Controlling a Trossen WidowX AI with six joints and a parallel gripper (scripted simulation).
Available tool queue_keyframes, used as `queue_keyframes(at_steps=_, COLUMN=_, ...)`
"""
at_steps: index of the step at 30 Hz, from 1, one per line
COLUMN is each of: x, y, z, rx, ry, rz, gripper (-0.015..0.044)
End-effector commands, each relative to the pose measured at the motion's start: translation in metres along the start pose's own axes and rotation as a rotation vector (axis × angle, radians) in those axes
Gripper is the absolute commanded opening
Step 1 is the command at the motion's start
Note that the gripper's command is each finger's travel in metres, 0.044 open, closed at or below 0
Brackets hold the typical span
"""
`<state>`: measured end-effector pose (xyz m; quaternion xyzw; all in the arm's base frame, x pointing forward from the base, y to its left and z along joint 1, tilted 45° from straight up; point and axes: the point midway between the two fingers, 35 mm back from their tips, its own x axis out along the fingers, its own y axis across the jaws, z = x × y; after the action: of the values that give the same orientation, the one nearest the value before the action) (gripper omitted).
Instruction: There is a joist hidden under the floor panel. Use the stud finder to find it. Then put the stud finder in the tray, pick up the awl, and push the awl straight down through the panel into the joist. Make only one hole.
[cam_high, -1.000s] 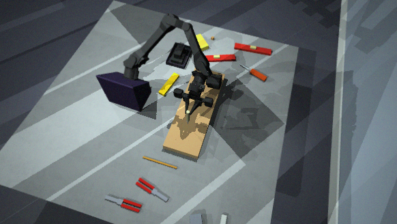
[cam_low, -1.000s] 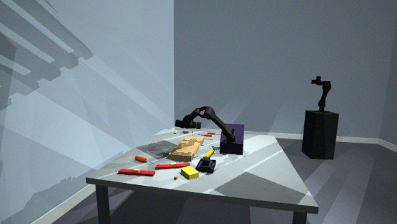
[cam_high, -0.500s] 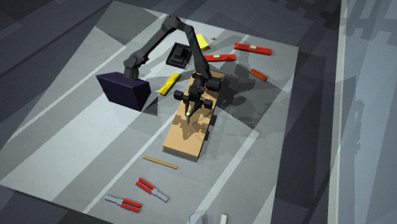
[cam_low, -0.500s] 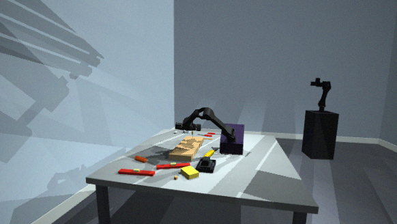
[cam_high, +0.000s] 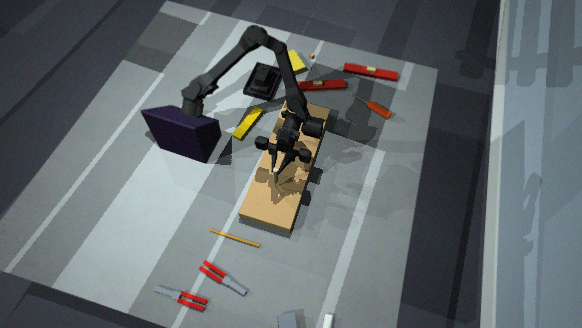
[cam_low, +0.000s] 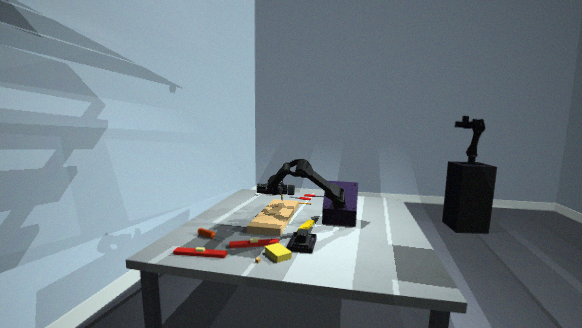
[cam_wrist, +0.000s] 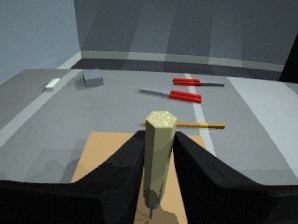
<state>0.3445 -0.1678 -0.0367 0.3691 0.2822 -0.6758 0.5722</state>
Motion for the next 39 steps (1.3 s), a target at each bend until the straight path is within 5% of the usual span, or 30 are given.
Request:
queue_keyframes(at_steps=1, x=0.001, y=0.000, z=-0.005, rx=0.005, ry=-0.008, rz=0.001, gripper=0.0000)
queue_keyframes(at_steps=39, x=0.004, y=-0.001, z=-0.013, rx=0.003, ry=-0.012, rz=-0.002, gripper=0.0000)
